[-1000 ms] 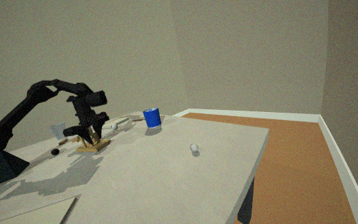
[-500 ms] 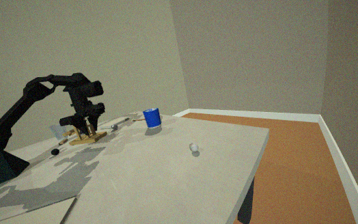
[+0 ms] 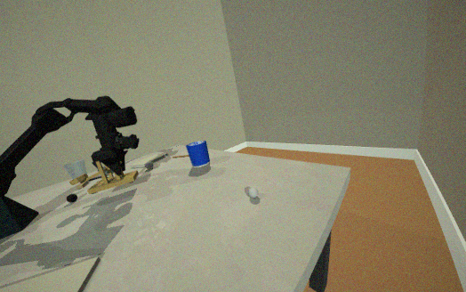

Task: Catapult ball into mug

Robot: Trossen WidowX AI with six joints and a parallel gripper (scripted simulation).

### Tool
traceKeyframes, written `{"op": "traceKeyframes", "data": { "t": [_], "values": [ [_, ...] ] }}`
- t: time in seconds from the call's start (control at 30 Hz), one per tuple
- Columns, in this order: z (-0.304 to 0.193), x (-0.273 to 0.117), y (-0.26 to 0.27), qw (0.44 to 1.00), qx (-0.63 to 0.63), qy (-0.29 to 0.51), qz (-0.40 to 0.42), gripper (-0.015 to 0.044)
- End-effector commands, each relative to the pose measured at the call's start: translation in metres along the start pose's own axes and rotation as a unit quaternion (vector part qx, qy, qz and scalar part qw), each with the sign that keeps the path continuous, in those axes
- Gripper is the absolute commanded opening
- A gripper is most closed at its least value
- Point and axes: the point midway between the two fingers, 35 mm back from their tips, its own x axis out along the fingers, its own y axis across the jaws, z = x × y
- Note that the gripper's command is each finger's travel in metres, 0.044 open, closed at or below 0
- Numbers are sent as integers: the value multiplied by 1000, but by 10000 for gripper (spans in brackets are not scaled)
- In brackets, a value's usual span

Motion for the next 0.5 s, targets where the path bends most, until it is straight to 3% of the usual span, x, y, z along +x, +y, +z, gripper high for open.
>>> {"op": "traceKeyframes", "data": {
  "t": [0.0, 0.47],
  "values": [
    [4, -5, 6, 999, -34, -7, 0, 0],
    [6, 7, 8, 999, -34, -7, 0, 0]
  ]
}}
